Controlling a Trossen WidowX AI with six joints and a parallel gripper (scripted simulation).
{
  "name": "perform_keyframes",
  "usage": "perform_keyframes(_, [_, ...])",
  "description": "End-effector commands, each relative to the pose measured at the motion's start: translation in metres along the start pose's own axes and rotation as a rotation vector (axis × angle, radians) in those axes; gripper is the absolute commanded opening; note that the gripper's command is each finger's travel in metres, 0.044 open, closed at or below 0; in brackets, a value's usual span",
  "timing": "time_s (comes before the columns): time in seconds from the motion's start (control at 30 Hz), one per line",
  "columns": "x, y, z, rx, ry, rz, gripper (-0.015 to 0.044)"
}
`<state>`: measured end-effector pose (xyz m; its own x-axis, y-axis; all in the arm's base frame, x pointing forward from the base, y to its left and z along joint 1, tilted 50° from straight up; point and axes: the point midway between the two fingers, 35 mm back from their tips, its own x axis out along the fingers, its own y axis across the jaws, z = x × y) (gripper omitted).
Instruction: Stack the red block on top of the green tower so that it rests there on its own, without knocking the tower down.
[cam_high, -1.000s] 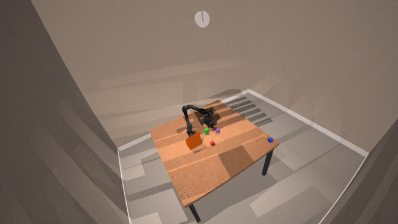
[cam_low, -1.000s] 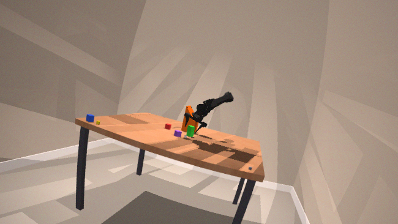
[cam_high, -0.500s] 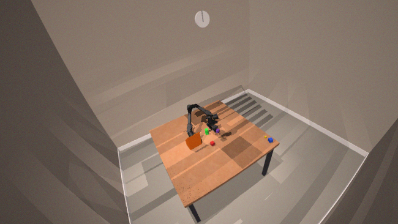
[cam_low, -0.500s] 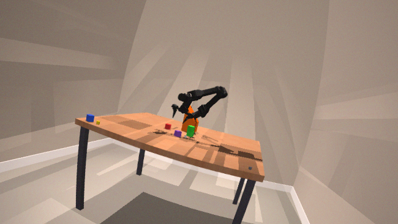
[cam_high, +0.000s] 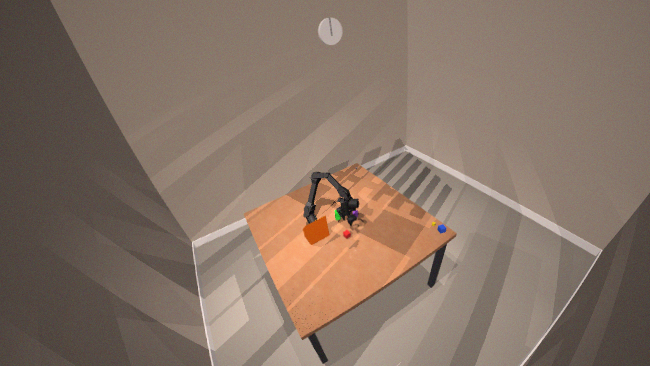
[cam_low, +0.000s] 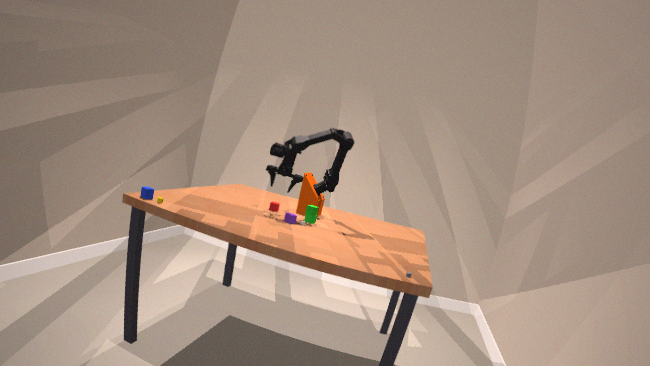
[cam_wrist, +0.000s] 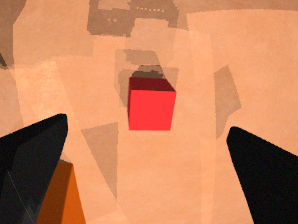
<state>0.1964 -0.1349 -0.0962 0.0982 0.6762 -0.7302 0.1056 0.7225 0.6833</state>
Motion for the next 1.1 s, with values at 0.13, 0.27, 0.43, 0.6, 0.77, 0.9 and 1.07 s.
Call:
perform_keyframes(0.13, [0.006, -0.023, -0.027, -0.016, -0.020, 0.095, 0.0440])
perform_keyframes(0.27, [0.004, -0.023, -0.027, -0.016, -0.020, 0.095, 0.0440])
perform_keyframes(0.43, [0.027, -0.021, -0.026, -0.016, -0.021, 0.095, 0.0440])
perform_keyframes(0.6, [0.062, -0.014, -0.026, -0.017, -0.021, 0.098, 0.0440])
perform_keyframes(0.77, [0.062, -0.014, -0.027, -0.017, -0.021, 0.098, 0.0440])
perform_keyframes(0.9, [0.062, -0.014, -0.027, -0.017, -0.021, 0.098, 0.0440])
perform_keyframes(1.07, [0.067, -0.013, -0.026, -0.017, -0.021, 0.097, 0.0440])
